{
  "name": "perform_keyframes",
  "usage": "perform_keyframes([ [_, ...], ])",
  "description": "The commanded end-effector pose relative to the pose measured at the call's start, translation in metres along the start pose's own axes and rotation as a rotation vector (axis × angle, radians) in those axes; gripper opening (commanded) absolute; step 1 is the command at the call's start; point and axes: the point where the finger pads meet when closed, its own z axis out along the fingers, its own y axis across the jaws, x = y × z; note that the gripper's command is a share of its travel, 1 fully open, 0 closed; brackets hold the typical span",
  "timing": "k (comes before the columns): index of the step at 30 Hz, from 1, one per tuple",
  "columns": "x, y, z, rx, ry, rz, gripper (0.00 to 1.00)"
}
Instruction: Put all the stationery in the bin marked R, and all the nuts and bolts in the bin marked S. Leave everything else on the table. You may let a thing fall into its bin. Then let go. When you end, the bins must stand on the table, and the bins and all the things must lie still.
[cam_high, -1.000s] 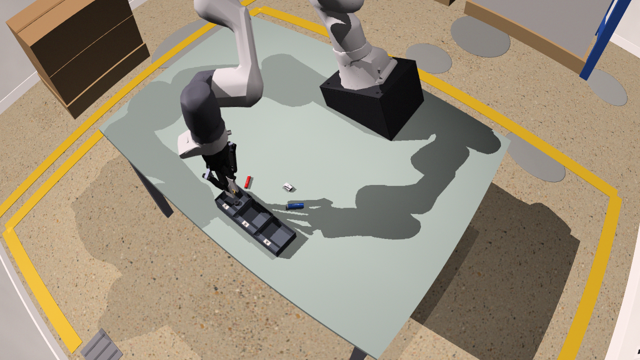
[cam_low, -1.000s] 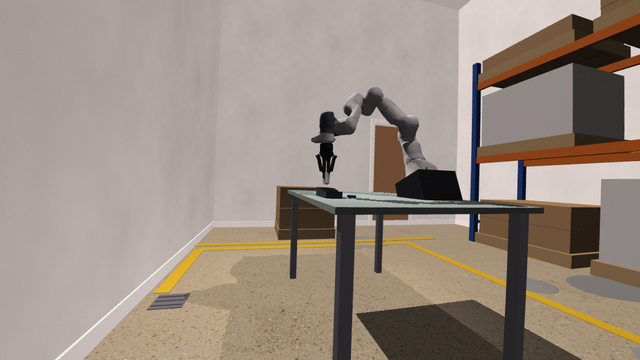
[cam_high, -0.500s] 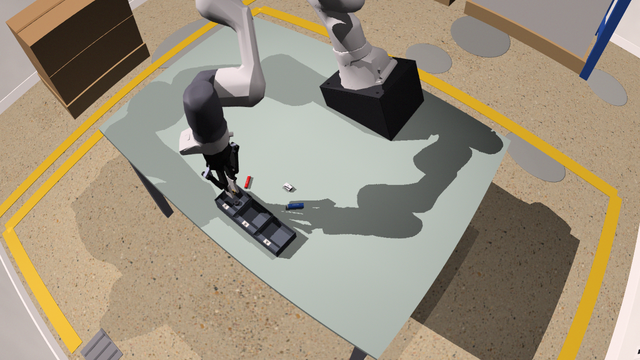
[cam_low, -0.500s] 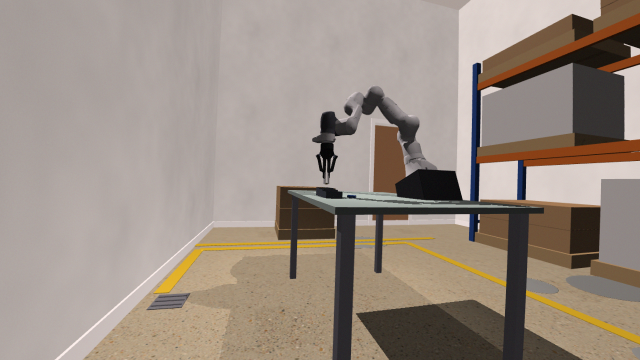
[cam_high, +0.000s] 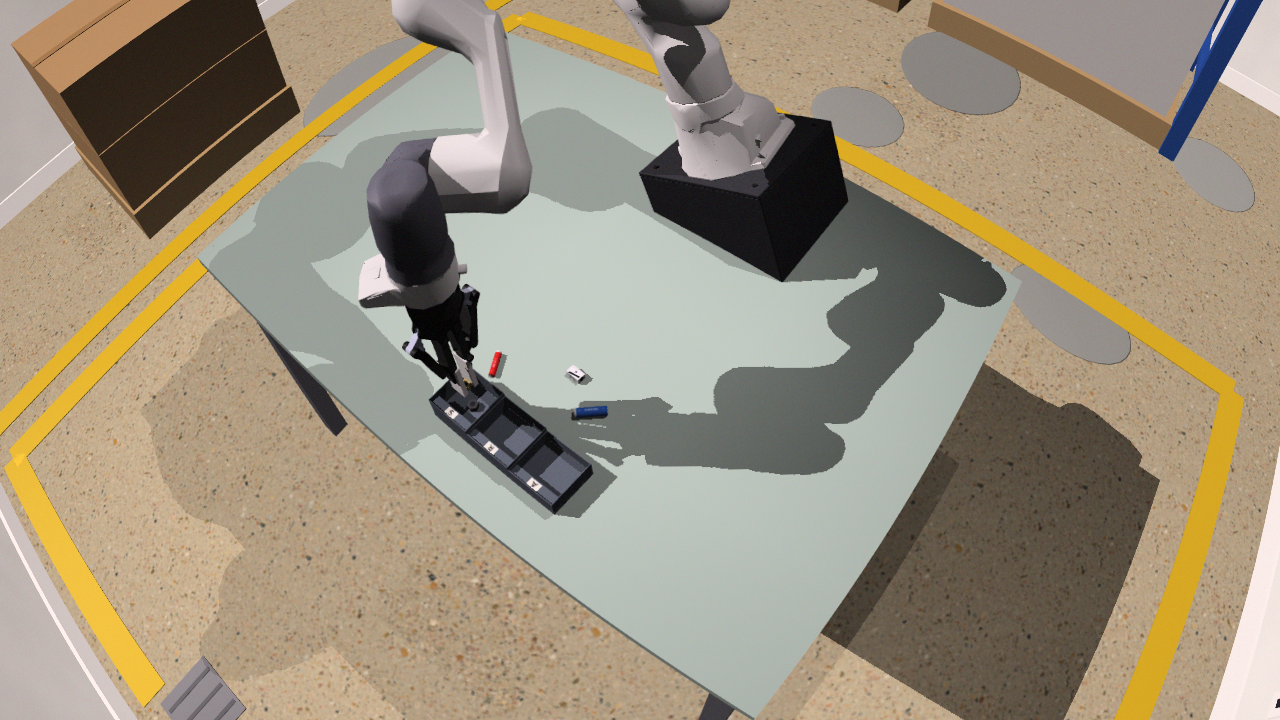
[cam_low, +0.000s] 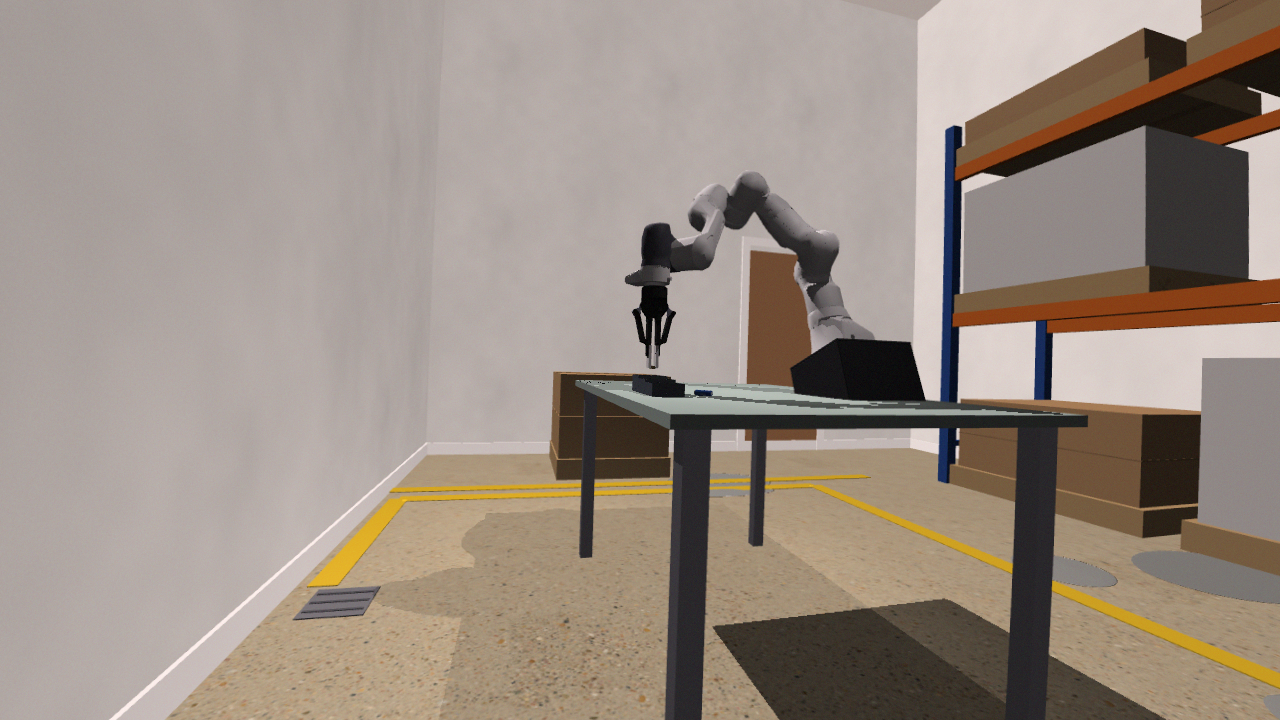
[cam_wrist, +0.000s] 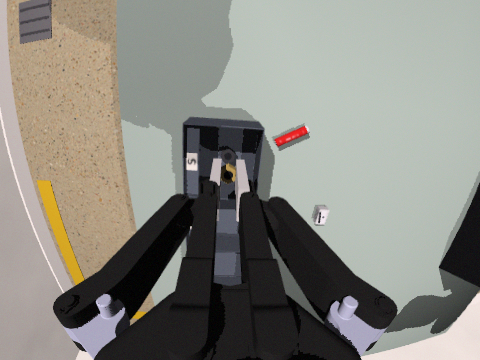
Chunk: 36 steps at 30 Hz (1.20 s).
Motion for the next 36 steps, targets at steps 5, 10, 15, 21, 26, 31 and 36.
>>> perform_keyframes([
  [5,-0.001,0.0,0.009,0.001,-0.001,0.014,0.07],
  [10,-0.001,0.0,0.019,0.001,-0.001,0.014,0.07],
  [15,-0.001,0.0,0.029,0.001,-0.001,0.014,0.07],
  [21,-0.001,0.0,0.037,0.001,-0.001,0.014,0.07],
  [26,-0.001,-0.001,0.042,0.001,-0.001,0.014,0.07],
  [31,-0.001,-0.002,0.042,0.001,-0.001,0.014,0.07],
  [36,-0.001,-0.002,0.042,0.001,-0.001,0.014,0.07],
])
